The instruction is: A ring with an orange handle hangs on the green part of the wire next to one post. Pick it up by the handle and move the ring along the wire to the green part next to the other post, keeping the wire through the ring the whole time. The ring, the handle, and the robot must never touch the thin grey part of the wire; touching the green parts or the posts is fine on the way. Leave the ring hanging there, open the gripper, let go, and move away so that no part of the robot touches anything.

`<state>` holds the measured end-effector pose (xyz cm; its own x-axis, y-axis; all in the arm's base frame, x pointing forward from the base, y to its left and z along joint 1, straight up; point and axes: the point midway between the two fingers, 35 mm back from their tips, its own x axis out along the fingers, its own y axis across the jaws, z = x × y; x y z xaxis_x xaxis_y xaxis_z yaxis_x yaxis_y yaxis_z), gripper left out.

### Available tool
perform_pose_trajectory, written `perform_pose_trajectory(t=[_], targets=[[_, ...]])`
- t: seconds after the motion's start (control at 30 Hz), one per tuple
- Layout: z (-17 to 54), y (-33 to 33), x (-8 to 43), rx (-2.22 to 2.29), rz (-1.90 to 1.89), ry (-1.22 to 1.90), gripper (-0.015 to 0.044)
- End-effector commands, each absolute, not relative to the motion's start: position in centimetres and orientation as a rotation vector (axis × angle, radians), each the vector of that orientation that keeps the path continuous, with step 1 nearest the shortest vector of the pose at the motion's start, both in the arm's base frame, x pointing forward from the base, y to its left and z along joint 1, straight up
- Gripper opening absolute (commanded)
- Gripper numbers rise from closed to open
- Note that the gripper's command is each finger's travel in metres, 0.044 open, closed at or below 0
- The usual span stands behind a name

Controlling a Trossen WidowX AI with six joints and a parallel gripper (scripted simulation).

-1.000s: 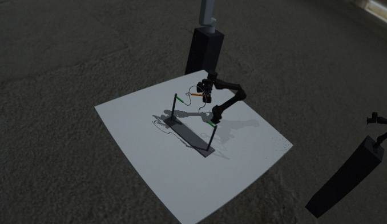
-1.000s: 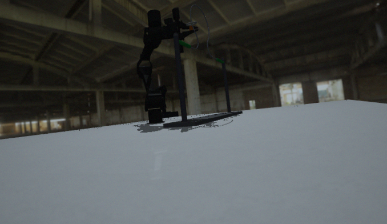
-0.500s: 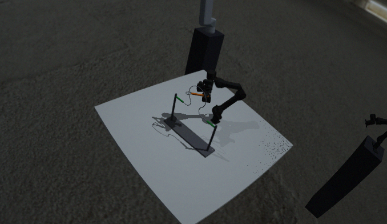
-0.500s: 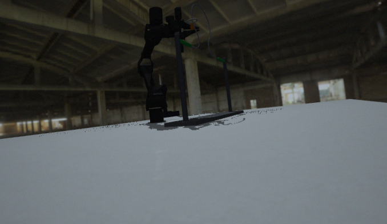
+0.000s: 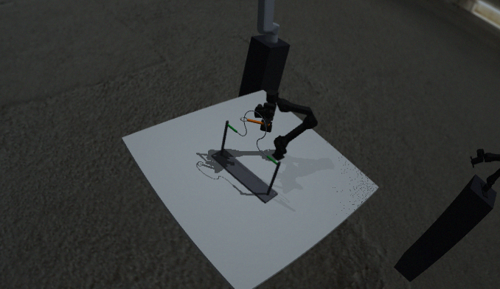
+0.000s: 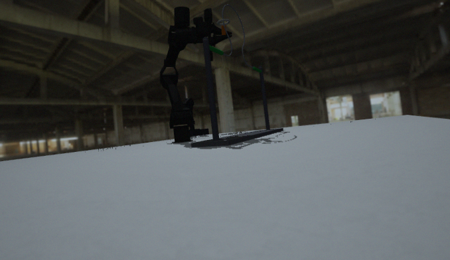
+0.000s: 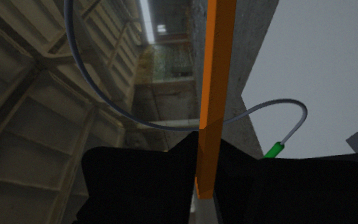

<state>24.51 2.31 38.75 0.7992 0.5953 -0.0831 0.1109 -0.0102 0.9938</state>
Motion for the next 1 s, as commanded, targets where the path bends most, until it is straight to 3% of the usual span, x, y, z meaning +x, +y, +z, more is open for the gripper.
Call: perform_pose_trajectory(t=[0.0, 0.97], targets=[[39.13, 2.31, 24.48, 1.524, 0.417, 0.572, -0.0150], [38.76, 2.32, 24.48, 1.371, 0.373, 0.578, -0.0150]])
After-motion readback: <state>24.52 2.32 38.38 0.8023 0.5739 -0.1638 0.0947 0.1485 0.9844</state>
